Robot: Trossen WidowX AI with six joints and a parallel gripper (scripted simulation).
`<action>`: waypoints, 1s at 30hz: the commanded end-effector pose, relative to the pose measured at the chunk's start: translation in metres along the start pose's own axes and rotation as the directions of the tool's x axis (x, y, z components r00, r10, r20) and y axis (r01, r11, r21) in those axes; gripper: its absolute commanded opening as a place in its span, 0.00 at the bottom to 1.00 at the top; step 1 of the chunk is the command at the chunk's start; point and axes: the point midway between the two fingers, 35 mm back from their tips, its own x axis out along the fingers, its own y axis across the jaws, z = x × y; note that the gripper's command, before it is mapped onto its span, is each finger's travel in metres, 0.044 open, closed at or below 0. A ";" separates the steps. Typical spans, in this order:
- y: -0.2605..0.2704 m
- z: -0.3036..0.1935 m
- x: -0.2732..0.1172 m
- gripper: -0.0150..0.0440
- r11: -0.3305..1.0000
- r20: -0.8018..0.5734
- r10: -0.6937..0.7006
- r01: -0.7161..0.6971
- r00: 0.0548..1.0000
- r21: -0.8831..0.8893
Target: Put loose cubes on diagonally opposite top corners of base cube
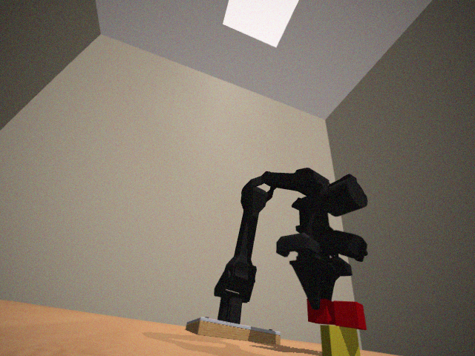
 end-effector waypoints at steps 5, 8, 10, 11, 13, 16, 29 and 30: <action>0.001 0.001 0.000 0.60 1.000 0.002 0.004 -0.004 1.000 0.004; 0.001 0.001 0.000 0.60 1.000 0.002 0.004 -0.004 1.000 0.004; 0.001 0.001 0.000 0.60 1.000 0.002 0.004 -0.004 1.000 0.004; 0.000 0.000 -0.001 0.60 1.000 0.002 0.003 -0.003 1.000 0.003; 0.000 0.000 -0.008 0.60 1.000 0.000 0.000 0.000 1.000 0.000; 0.000 0.000 -0.010 0.60 1.000 0.000 0.000 0.000 1.000 0.000; 0.000 0.000 -0.024 0.60 1.000 0.000 0.000 0.000 1.000 0.000; 0.000 0.000 -0.025 0.60 1.000 0.000 0.000 0.000 1.000 0.000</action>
